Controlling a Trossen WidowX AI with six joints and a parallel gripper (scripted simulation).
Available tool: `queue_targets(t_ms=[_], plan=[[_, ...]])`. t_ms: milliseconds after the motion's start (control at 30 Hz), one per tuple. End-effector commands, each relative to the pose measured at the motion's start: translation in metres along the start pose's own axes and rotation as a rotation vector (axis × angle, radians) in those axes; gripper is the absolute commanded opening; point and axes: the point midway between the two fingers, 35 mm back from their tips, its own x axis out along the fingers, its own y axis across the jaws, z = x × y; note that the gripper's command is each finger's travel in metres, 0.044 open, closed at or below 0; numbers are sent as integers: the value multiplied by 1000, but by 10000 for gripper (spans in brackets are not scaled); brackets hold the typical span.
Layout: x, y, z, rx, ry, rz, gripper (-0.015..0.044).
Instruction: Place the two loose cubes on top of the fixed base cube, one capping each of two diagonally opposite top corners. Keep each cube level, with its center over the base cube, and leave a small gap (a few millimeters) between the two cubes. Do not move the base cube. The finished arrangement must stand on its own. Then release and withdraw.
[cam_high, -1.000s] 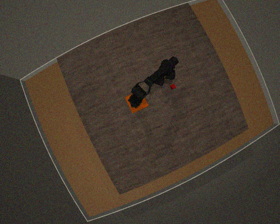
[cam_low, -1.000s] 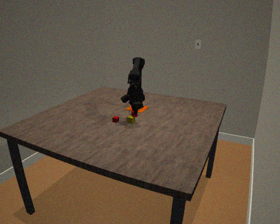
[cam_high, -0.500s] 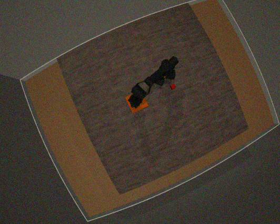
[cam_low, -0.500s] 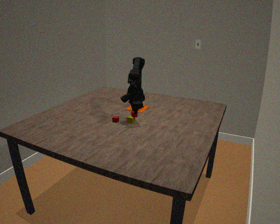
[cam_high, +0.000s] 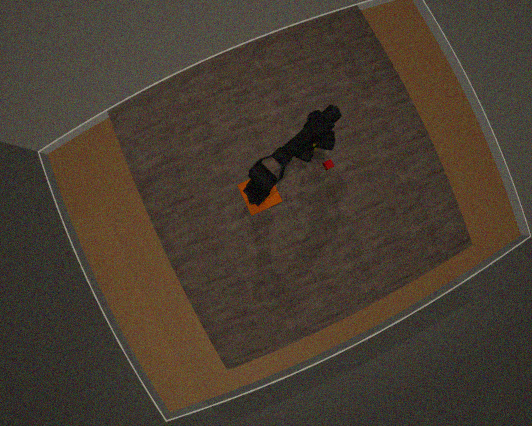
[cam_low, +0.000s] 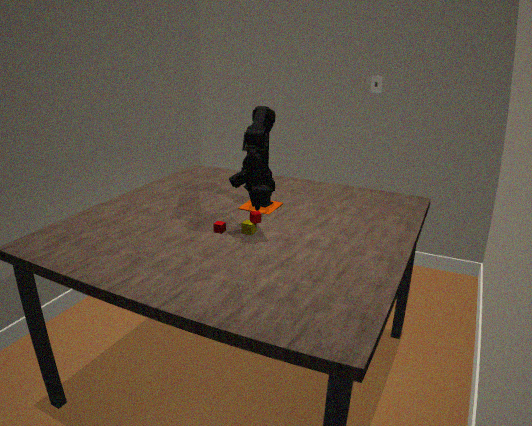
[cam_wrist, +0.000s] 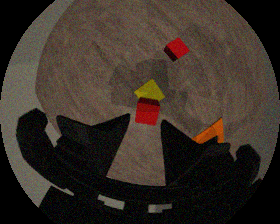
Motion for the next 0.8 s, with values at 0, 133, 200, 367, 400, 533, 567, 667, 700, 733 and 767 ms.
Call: queue_targets(t_ms=[0, 133, 200, 367, 400, 533, 567, 667, 700, 733, 767], plan=[[0, 0, 1, 8, 0, 0, 231], [-9, -3, 29, 167, -4, -1, 265], [-14, -7, 45, 262, -7, -2, 265], [-27, -21, 86, 501, -13, -2, 265], [-30, -24, 94, 549, -14, -2, 265], [-38, -38, 120, 708, -18, -2, 265], [-39, -39, 122, 716, -18, -2, 265], [-39, -39, 122, 716, -18, -2, 265], [-39, -39, 122, 716, -18, -2, 265], [-38, -39, 122, 715, -18, -1, 265], [-34, -39, 122, 715, -18, -1, 265]])
